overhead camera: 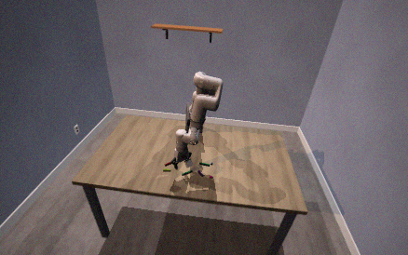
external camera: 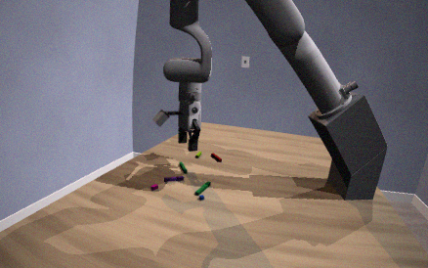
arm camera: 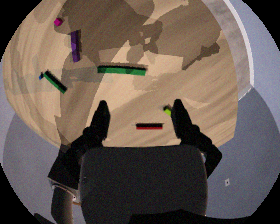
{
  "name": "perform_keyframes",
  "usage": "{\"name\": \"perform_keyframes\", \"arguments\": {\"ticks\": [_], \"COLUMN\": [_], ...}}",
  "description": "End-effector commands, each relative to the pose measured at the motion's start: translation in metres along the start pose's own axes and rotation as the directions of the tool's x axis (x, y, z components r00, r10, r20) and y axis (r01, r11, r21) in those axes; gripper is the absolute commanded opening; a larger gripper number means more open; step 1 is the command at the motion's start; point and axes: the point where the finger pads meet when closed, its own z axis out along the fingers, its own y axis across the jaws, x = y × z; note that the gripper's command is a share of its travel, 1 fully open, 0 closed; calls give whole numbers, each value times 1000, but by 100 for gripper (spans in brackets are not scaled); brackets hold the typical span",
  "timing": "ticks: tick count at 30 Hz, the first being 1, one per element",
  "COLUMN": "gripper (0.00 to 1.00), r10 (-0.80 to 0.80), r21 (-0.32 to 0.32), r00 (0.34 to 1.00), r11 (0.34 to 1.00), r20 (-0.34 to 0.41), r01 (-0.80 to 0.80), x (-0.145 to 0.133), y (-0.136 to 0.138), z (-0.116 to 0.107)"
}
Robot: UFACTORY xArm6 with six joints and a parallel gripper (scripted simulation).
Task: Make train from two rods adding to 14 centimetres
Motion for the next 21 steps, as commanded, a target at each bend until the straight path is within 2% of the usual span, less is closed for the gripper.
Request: {"name": "perform_keyframes", "arguments": {"ticks": [1,4,6,8,11,21], "gripper": [100,100,100,100,100,100], "r10": [-2,-98,-98,-230,-313,-614], "r21": [-2,4,4,11,16,28], "r00": [1000,995,995,973,950,789], "r11": [1000,995,995,973,950,789], "r20": [-1,5,5,11,13,13], "r01": [2,98,98,230,313,614], "x": [1,6,6,13,18,37], "y": [1,-7,-7,-17,-23,-47], "z": [-1,0,0,0,0,-1]}}
